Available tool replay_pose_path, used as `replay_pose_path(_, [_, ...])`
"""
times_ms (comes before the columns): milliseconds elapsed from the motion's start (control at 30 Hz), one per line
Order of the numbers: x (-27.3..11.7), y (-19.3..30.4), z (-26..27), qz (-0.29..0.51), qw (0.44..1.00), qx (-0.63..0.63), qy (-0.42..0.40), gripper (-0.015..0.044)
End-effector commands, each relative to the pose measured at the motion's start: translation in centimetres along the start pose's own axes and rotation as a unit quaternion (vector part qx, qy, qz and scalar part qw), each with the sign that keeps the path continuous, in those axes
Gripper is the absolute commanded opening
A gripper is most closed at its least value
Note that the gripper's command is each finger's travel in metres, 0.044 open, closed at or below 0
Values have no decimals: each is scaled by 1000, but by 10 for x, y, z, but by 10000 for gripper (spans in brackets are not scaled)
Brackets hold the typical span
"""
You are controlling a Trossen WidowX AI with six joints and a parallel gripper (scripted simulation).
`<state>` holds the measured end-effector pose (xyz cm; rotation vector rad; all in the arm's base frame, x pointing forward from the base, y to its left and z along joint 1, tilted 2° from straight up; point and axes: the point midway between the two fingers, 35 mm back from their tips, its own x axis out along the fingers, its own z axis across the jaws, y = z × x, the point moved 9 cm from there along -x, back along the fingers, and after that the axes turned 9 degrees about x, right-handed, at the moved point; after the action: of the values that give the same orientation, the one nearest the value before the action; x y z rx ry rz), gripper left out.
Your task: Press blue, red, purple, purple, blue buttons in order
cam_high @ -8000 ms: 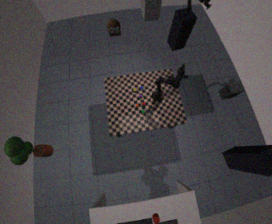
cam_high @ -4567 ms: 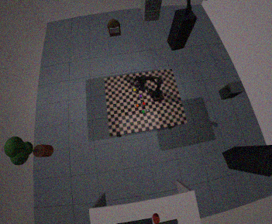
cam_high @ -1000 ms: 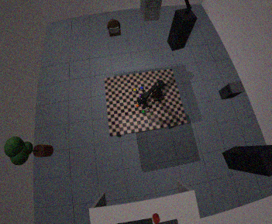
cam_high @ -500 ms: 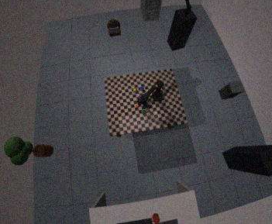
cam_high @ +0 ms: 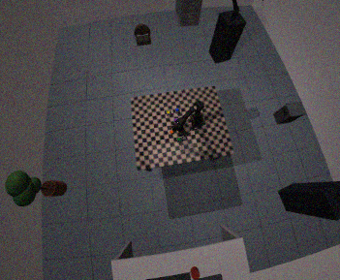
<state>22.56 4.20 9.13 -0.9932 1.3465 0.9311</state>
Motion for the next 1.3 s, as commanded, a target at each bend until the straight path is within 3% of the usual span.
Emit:
replay_pose_path(0, [1,0,0,0,1000,0,2,20])
replay_pose_path(200, [-3,0,0,0,1000,0,0,20])
replay_pose_path(300, [-32,0,0,0,1000,0,2,20])
replay_pose_path(467, [-37,0,0,0,1000,0,2,20])
replay_pose_path(633, [-94,0,0,0,1000,0,2,20])
replay_pose_path(800, [-96,-1,-1,0,1000,0,2,20])
replay_pose_path(1167, [-98,-44,-109,-2,1000,0,7,20])
replay_pose_path(1267, [-98,-45,-116,-2,1000,0,7,20])
